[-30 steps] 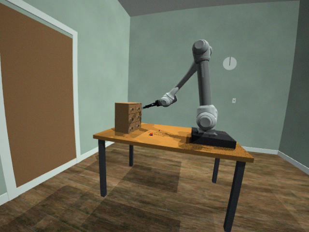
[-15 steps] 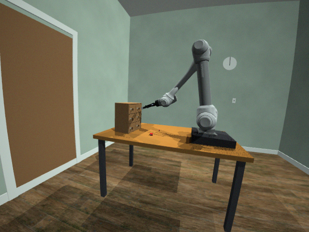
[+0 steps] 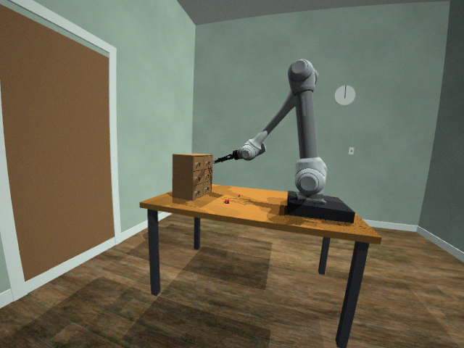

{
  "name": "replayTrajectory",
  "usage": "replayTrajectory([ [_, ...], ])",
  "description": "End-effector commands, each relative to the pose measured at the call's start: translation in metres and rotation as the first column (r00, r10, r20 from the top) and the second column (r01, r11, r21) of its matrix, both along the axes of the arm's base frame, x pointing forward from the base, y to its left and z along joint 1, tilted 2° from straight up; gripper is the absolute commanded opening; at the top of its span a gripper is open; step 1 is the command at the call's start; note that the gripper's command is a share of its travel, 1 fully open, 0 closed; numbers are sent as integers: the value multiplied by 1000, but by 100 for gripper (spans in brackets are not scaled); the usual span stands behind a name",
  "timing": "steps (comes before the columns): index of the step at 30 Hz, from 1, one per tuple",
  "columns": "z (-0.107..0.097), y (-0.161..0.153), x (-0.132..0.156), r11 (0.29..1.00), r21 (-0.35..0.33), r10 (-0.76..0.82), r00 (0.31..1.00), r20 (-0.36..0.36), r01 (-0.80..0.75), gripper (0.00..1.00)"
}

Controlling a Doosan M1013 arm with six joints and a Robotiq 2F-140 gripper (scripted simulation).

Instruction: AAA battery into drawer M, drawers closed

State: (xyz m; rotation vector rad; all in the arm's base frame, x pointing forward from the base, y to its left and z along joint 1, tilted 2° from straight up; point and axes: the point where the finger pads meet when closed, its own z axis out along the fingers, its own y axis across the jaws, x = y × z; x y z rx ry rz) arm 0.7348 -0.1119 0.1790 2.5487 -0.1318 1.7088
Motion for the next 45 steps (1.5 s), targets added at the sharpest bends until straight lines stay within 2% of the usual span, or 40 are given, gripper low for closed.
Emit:
replayTrajectory([
  [1,0,0,0,1000,0,0,1000,0,0,20],
  [28,-1,-4,33,1000,0,0,1000,0,0,20],
  [45,-1,-4,34,1000,0,0,1000,0,0,20],
])
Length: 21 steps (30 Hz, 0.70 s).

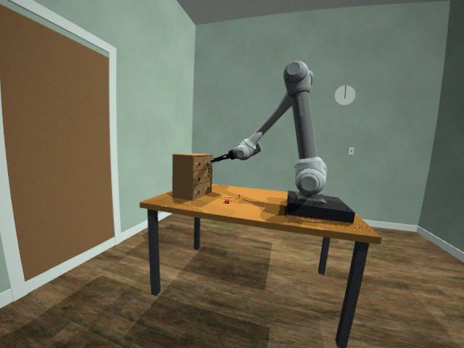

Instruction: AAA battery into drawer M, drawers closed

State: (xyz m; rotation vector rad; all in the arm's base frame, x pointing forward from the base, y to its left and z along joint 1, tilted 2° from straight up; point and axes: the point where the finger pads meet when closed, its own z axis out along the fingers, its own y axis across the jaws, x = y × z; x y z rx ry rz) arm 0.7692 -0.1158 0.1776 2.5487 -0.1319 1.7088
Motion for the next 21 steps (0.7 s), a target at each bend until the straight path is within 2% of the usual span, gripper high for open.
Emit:
replayTrajectory([
  [1,0,0,0,1000,0,0,1000,0,0,20],
  [12,0,0,0,1000,0,0,1000,0,0,20],
  [13,0,0,0,1000,0,0,1000,0,0,8],
  [21,0,0,0,1000,0,0,1000,0,0,8],
])
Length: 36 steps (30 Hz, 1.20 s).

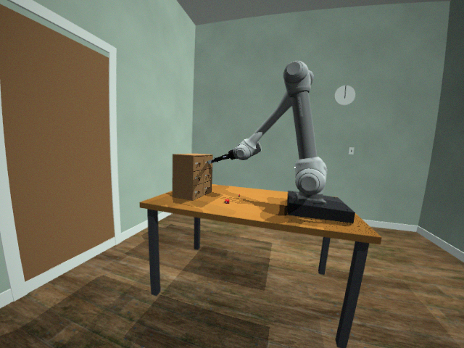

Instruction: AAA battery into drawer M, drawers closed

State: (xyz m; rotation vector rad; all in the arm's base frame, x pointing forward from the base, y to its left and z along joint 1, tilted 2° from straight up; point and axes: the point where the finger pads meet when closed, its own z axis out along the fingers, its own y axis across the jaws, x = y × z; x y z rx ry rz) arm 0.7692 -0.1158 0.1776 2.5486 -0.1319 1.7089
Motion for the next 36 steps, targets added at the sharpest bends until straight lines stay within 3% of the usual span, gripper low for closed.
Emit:
replayTrajectory([
  [1,0,0,0,1000,0,0,1000,0,0,8],
  [36,0,1,-8,1000,0,0,1000,0,0,8],
])
